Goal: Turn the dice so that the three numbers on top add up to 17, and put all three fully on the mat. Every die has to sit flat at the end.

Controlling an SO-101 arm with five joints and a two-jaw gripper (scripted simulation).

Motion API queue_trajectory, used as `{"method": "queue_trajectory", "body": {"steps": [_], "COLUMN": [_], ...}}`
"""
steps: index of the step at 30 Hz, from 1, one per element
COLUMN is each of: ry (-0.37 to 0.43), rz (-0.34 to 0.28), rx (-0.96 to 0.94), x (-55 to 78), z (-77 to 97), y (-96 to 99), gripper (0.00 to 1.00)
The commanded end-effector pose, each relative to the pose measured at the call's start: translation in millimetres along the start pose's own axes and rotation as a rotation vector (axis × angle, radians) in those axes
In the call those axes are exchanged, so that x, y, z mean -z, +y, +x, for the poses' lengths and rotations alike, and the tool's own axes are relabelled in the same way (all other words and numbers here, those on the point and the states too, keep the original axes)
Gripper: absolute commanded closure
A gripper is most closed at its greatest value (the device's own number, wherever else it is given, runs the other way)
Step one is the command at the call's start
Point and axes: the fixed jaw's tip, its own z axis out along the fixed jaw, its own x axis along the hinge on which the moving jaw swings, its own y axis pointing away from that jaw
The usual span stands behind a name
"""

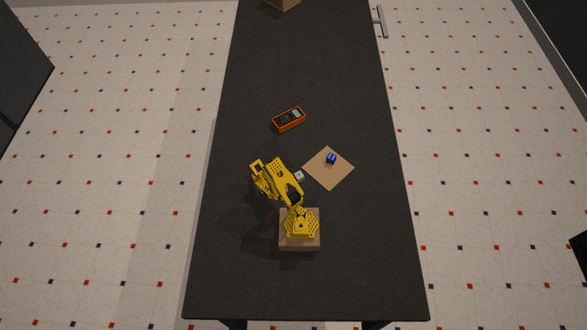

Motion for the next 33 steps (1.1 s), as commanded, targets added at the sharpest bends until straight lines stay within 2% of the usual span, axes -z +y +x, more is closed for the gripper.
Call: {"method": "queue_trajectory", "body": {"steps": [1,33], "ry": [-0.007,-0.007], "rz": [-0.009,-0.009], "rx": [0.01,0.01], "x": [-1.0,-4.1], "z": [1.5,9.8], "y": [2.4,2.3], "gripper": [1.0,1.0]}}
